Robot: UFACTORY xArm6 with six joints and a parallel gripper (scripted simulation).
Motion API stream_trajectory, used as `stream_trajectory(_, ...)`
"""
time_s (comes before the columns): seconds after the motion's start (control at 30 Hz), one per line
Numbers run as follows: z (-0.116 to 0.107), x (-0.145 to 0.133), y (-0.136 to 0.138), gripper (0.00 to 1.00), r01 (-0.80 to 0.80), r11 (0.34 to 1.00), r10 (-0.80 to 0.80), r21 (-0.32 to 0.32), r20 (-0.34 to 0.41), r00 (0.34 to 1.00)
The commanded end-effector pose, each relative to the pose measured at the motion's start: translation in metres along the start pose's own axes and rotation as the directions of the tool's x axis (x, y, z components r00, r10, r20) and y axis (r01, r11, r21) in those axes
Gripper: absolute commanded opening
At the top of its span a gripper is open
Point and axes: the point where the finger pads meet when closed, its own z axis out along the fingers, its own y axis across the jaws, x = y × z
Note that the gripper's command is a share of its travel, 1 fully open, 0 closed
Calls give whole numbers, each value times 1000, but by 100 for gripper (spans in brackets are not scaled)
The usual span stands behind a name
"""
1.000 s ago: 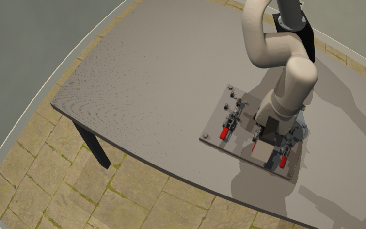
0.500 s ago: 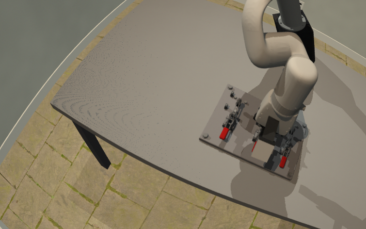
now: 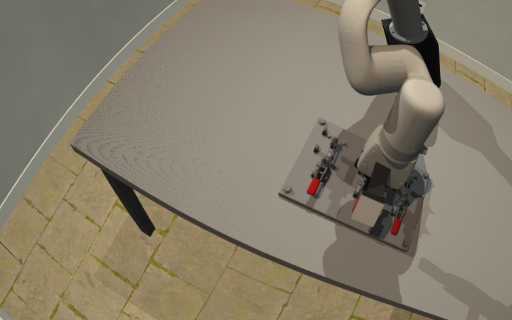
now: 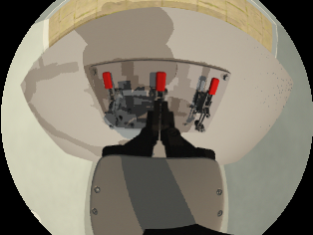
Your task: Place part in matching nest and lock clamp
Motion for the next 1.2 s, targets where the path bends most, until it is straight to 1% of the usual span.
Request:
stream_trajectory(0.0, -2, 2, 0, 0, -1, 1000, 1, 1, -4, 1000)
stream_trajectory(0.4, -2, 2, 0, 0, -1, 1000, 1, 1, -4, 1000)
stream_trajectory(0.43, -2, 2, 0, 100, -1, 1000, 1, 1, -4, 1000)
stream_trajectory(1.17, -2, 2, 0, 100, -1, 1000, 1, 1, -4, 1000)
